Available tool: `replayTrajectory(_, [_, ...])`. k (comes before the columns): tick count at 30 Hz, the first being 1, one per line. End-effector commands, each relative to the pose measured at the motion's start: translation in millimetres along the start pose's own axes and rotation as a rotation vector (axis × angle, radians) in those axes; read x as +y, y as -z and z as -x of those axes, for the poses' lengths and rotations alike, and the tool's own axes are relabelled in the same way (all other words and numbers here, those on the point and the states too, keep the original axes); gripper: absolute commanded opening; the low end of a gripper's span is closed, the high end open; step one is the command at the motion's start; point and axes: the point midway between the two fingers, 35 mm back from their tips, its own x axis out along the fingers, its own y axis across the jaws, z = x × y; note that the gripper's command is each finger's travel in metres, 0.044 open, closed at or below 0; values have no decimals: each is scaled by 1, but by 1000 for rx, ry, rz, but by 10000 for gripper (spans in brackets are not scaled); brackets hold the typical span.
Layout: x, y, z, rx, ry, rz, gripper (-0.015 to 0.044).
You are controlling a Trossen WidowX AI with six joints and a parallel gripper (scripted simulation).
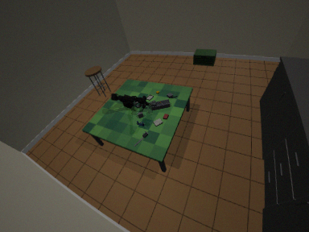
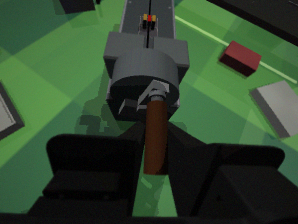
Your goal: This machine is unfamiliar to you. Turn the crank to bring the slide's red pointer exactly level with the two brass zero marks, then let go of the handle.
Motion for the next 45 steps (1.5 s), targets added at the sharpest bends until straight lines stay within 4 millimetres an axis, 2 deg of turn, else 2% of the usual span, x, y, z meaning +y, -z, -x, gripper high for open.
replayTrajectory(1, [0, 0, 0, 4, 0, 3, 0])
replayTrajectory(45, [-20, 10, -11, 5, 1, 4, 0])
